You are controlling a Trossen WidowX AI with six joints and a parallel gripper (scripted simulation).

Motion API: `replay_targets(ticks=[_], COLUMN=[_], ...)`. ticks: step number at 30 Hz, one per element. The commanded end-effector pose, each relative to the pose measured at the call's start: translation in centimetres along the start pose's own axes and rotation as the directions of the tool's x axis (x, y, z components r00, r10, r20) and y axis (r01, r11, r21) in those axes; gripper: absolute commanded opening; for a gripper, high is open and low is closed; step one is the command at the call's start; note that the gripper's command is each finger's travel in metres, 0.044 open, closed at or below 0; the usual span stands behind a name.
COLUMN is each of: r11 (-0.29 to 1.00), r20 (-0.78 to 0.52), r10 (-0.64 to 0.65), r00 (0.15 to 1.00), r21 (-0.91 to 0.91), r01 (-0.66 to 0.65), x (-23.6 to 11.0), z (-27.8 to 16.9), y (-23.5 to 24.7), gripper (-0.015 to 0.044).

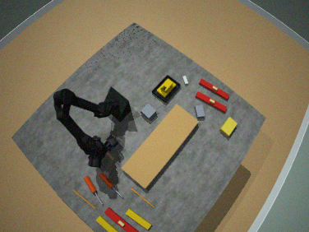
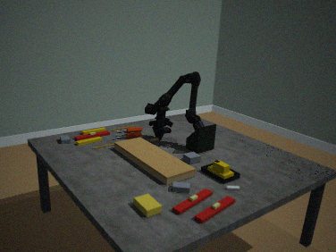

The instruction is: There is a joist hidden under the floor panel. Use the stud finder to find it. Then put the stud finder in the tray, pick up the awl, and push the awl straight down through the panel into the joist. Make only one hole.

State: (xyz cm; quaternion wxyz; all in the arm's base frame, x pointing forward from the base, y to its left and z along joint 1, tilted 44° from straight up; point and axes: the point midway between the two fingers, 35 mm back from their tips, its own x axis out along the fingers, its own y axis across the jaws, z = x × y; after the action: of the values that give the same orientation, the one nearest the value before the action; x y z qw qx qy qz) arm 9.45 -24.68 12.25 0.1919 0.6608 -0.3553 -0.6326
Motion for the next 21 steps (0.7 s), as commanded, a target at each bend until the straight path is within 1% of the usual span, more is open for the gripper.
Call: replay_targets(ticks=[1,7,8,9,13,21], r11=[1.0,1.0,1.0,1.0,1.0,1.0], r20=[-0.005,-0.005,-0.005,-0.005,-0.004,0.0], r10=[-0.004,-0.004,-0.004,-0.005,-0.015,-0.031], r00=[1.0,1.0,1.0,1.0,1.0,1.0], r21=[-0.004,-0.004,-0.003,-0.003,0.0,0.005], r01=[0.004,0.004,0.004,0.005,0.015,0.031], x=[0.0,0.0,0.0,-0.2,-1.3,-4.6], z=[-0.1,-0.1,-0.1,-0.2,-0.6,-1.5], y=[-0.1,-0.1,-0.1,-0.1,-0.2,-0.4], gripper=[0.0072,0.0033,0.0006,0.0,0.0,0.0])
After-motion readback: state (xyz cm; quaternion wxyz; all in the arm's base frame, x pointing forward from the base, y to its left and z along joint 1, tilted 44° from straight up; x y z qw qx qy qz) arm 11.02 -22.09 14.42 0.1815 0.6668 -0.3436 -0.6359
